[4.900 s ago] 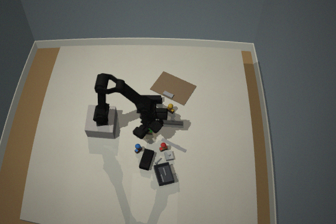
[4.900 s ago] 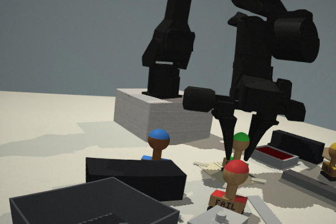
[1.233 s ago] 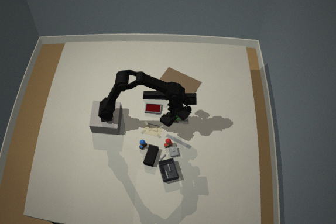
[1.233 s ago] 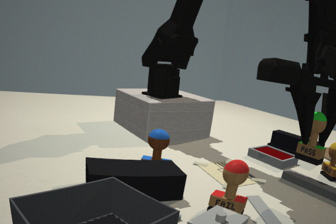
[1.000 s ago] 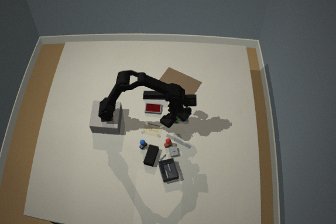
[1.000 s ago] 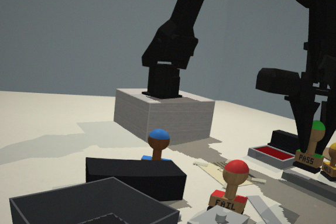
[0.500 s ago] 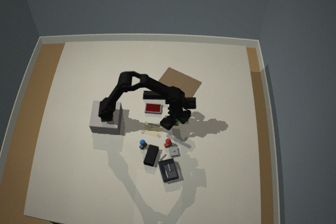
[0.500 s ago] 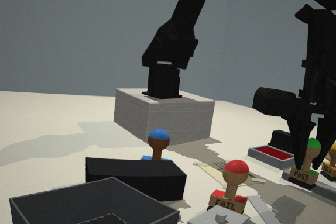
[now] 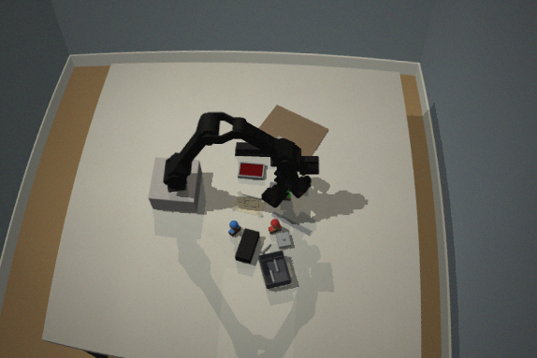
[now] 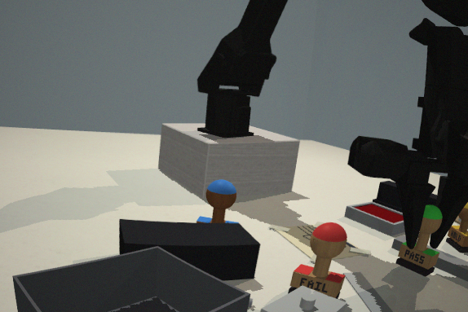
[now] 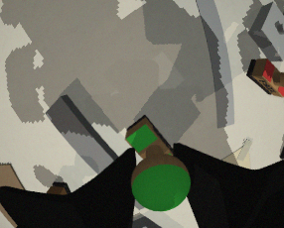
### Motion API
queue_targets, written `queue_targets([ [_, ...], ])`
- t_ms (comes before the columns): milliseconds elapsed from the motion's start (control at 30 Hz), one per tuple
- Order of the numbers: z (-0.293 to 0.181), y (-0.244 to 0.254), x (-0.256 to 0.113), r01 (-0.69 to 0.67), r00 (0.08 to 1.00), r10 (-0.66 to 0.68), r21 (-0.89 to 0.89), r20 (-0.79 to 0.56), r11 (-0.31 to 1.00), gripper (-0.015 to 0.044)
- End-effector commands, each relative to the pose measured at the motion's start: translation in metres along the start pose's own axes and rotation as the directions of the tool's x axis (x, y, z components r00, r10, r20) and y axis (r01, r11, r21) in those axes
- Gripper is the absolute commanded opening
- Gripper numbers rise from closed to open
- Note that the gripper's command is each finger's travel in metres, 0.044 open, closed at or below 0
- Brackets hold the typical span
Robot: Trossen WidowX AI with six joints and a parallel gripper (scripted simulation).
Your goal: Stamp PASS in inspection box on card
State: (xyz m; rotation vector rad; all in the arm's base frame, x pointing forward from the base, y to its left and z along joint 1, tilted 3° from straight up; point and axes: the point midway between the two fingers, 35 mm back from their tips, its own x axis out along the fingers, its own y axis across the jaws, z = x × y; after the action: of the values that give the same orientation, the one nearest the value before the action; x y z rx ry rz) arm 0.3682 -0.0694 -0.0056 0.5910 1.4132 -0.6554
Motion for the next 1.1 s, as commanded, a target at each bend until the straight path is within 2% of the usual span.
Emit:
queue_targets([
  [0, 0.0, 0.0, 0.0, 0.0, 1.0, 0.0, 0.0, 0.001, 1.0, 0.0184],
  [100, 0.0, 0.0, 0.0, 0.0, 1.0, 0.0, 0.0, 0.001, 1.0, 0.0263],
  [233, 0.002, 0.001, -0.01, 0.0, 1.0, 0.0, 0.0, 0.001, 1.0, 0.0266],
  [400, 0.004, 0.002, -0.093, 0.003, 1.0, -0.003, -0.002, 0.0, 1.0, 0.0266],
  [467, 0.002, 0.0, -0.115, 0.004, 1.0, -0.004, -0.003, -0.001, 1.0, 0.0266],
  [1067, 0.001, 0.0, -0.117, 0.004, 1.0, -0.004, -0.003, -0.001, 1.0, 0.0266],
])
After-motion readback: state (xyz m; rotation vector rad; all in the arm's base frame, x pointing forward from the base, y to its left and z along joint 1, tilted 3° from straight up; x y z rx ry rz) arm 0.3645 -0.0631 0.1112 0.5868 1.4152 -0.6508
